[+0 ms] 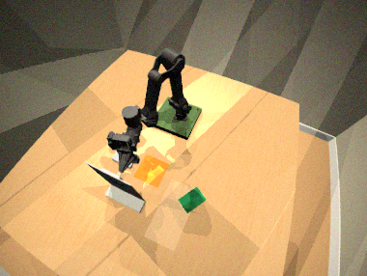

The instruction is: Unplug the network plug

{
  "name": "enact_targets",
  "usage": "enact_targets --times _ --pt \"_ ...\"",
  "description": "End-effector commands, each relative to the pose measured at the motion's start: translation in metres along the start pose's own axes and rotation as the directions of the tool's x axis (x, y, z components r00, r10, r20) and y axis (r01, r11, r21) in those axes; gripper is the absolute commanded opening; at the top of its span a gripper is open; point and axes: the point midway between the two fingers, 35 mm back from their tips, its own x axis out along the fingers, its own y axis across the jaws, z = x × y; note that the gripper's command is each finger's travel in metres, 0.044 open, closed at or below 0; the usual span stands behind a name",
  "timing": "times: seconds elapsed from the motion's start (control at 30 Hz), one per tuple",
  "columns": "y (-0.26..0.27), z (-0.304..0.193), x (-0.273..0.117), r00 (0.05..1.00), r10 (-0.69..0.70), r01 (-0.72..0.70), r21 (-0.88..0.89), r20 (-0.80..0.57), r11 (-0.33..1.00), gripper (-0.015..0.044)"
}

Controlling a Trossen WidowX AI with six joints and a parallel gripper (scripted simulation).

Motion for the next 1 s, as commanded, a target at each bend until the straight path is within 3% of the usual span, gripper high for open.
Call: enact_targets --times 0.0,0.97 --pt "0.000 -0.002 -0.005 1.000 0.001 -0.001 0.004 -0.001 1.000 0.0000" --pt "0.000 -0.002 -0.025 1.000 -0.001 0.001 0.004 -0.001 1.000 0.0000"
